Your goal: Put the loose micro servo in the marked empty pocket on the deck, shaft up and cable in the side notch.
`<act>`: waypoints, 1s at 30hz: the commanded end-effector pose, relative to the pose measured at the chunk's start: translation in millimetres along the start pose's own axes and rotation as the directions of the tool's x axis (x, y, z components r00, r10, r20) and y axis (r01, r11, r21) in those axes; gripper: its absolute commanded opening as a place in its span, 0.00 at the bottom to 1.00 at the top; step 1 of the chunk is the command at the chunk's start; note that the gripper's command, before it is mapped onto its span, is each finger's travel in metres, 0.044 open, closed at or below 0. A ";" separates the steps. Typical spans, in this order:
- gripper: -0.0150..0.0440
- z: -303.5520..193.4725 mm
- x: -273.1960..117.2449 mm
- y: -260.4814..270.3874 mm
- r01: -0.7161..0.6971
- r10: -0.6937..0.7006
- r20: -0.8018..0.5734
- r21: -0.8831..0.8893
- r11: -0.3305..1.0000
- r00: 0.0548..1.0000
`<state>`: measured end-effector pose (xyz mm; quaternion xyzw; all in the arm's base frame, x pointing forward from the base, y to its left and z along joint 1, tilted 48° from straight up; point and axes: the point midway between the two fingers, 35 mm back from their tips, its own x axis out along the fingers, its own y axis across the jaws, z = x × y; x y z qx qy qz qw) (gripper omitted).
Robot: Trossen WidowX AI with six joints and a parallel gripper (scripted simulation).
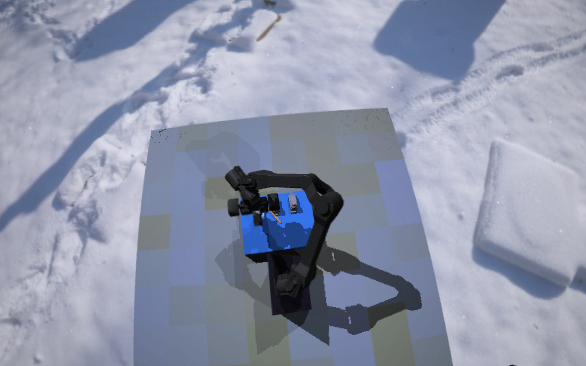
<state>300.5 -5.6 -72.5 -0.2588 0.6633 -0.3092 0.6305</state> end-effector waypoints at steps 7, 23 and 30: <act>0.25 41.5 -1.3 -0.2 0.003 -0.003 0.007 -0.002 1.000 1.000; 0.25 54.0 10.0 -0.8 0.004 -0.004 0.007 -0.001 1.000 1.000; 0.25 54.0 18.8 -1.2 0.005 -0.005 0.007 -0.001 1.000 1.000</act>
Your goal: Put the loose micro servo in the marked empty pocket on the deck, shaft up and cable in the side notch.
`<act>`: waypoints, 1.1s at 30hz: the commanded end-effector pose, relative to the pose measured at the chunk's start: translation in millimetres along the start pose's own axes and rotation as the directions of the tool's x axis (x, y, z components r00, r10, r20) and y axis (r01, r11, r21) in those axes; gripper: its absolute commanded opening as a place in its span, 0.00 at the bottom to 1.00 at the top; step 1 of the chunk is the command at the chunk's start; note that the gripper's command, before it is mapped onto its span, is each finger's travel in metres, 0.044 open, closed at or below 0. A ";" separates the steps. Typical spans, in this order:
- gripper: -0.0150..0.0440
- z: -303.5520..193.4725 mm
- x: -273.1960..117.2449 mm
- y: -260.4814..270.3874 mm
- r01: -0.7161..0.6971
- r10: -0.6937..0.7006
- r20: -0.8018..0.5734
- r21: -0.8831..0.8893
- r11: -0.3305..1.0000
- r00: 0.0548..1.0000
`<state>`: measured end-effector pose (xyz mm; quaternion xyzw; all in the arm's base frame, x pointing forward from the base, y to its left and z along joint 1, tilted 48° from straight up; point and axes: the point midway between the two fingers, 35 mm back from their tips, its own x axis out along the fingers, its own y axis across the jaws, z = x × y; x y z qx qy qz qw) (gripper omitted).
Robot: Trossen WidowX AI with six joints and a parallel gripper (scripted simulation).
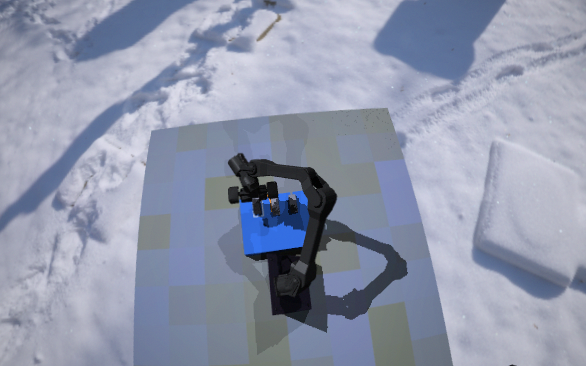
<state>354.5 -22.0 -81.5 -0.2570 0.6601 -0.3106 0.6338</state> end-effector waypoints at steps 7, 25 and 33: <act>0.25 -1.4 4.4 0.7 0.006 -0.006 0.001 -0.009 1.000 1.000; 0.25 -1.4 15.5 0.6 0.006 -0.006 0.001 -0.009 1.000 1.000; 0.25 -1.5 21.7 0.5 0.007 -0.007 0.001 -0.009 1.000 1.000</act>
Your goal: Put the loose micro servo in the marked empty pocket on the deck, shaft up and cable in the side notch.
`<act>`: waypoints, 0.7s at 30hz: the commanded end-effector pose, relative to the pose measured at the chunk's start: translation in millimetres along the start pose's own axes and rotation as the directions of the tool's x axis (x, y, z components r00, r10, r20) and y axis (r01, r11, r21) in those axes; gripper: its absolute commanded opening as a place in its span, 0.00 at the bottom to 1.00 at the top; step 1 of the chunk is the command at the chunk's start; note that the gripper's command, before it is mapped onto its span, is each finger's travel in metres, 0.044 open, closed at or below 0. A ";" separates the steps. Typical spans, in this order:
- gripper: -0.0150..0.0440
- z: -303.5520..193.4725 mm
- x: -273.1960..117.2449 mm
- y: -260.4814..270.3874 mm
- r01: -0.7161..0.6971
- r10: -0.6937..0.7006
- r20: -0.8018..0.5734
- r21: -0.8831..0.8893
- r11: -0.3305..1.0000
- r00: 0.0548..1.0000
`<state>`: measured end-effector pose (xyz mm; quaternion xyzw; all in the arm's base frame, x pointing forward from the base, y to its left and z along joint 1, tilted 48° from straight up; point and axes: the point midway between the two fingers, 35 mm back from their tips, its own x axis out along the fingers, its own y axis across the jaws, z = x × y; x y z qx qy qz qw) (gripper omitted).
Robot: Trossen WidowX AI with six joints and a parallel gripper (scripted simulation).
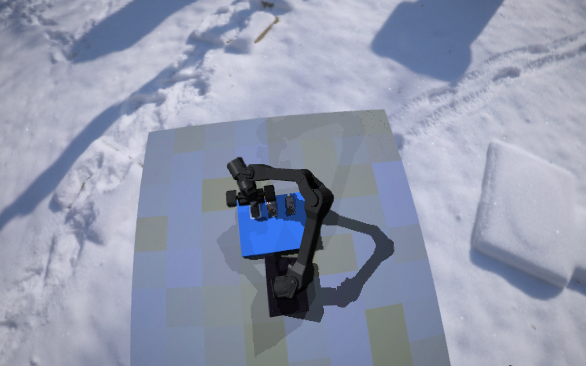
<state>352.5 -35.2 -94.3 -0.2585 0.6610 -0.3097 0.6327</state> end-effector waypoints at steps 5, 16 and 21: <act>0.25 -0.6 6.5 0.0 0.006 -0.006 0.002 -0.005 1.000 1.000; 0.25 -0.6 15.2 -0.2 0.006 -0.006 0.002 -0.005 1.000 1.000; 0.25 -0.7 18.6 -0.2 0.006 -0.006 0.002 -0.005 1.000 1.000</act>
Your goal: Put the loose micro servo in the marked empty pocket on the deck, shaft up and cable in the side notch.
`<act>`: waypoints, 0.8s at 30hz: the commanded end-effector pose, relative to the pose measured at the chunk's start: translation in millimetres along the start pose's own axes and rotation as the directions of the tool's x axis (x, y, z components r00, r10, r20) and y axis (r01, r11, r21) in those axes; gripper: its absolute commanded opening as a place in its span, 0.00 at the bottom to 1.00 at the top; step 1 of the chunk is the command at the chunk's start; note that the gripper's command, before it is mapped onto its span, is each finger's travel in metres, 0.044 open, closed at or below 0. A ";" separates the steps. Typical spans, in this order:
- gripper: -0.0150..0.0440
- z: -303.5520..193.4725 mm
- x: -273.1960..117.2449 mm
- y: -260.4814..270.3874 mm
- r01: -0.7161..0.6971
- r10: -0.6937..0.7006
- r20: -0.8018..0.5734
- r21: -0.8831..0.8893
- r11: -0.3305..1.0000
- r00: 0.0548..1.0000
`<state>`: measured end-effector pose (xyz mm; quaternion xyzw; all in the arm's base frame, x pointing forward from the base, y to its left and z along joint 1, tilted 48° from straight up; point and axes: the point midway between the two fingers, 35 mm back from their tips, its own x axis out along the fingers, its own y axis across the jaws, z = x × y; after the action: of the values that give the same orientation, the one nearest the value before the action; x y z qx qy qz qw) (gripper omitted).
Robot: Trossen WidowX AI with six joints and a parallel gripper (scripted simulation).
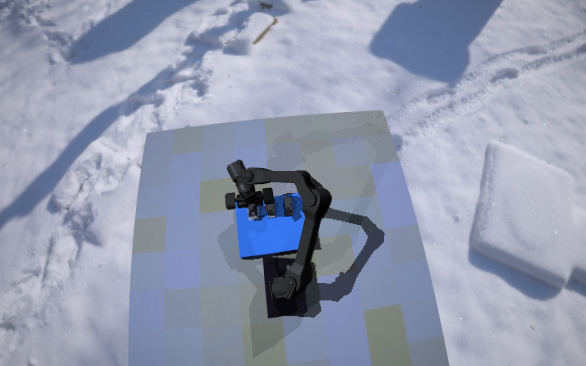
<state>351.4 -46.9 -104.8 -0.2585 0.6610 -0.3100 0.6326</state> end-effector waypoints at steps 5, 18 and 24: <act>0.25 -0.6 6.9 -0.1 0.006 -0.006 0.002 -0.006 1.000 1.000; 0.25 -0.6 17.7 -0.3 0.007 -0.007 0.002 -0.006 1.000 1.000; 0.30 -0.5 20.0 -0.4 0.007 -0.007 0.002 -0.006 1.000 1.000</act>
<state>349.9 -61.4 -117.2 -0.2592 0.6609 -0.3108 0.6321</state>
